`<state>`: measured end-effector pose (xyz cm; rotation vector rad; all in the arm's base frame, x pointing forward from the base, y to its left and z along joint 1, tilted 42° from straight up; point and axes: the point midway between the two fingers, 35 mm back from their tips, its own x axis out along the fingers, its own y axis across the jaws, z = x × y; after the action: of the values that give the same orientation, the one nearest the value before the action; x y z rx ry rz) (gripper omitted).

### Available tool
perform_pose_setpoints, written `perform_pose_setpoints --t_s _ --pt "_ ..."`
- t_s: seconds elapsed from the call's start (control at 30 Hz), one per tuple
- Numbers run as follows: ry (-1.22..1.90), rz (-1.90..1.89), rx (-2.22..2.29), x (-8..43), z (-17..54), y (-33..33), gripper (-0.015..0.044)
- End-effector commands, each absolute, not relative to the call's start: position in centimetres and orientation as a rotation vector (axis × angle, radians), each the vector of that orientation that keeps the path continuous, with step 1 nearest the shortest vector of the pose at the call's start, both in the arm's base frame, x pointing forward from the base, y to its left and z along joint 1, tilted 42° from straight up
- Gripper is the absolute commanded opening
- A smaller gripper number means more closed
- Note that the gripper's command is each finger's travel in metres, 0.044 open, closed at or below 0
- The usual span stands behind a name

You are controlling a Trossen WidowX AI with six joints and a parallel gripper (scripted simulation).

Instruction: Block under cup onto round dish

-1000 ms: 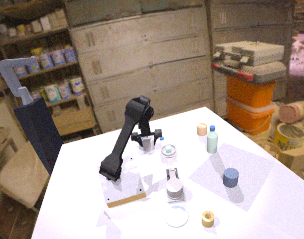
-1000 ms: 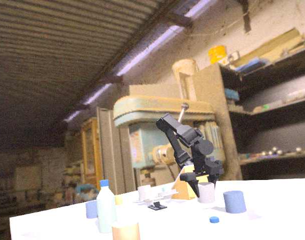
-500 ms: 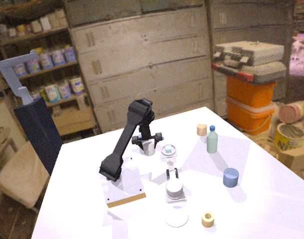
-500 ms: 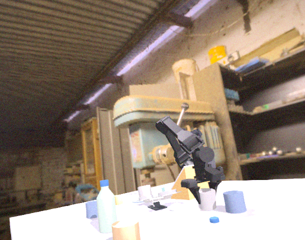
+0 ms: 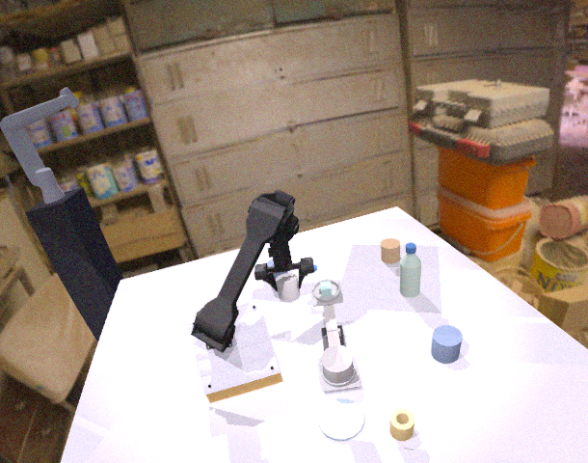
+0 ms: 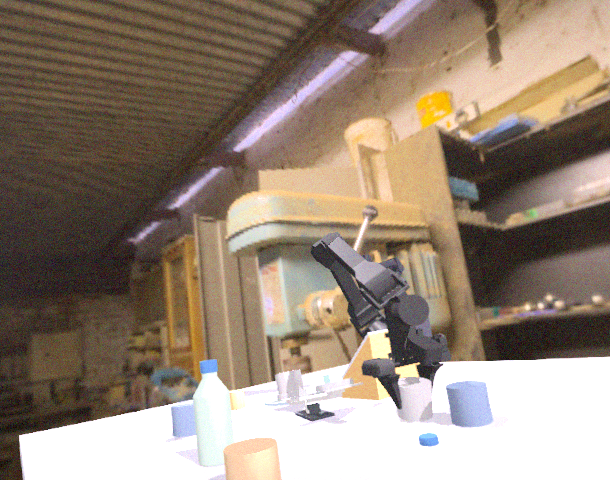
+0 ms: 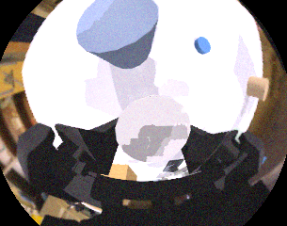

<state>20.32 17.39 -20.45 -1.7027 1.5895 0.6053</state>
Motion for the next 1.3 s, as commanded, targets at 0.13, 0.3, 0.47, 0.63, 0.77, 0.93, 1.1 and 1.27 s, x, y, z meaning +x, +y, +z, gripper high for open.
perform_pose_setpoints --t_s 0.13,0.3,0.47,0.63,0.77,0.93,1.1,1.27 --pt "1.586 0.608 -1.705 20.0 -18.5 19.3 0.0440" --pt "1.584 0.611 -1.709 19.5 -16.4 21.0 0.0440" --pt "1.585 0.611 -1.700 19.8 -16.1 20.9 0.0387" --pt "1.587 0.606 -1.663 21.7 -13.6 20.3 0.0260" --pt "1.585 0.599 -1.663 23.8 -11.3 19.7 0.0260" --pt "1.584 0.581 -1.675 27.3 -6.9 18.0 0.0260" --pt "1.587 0.565 -1.684 29.5 -3.7 16.3 0.0260" --pt "1.587 0.565 -1.685 29.6 -4.0 16.1 0.0260"
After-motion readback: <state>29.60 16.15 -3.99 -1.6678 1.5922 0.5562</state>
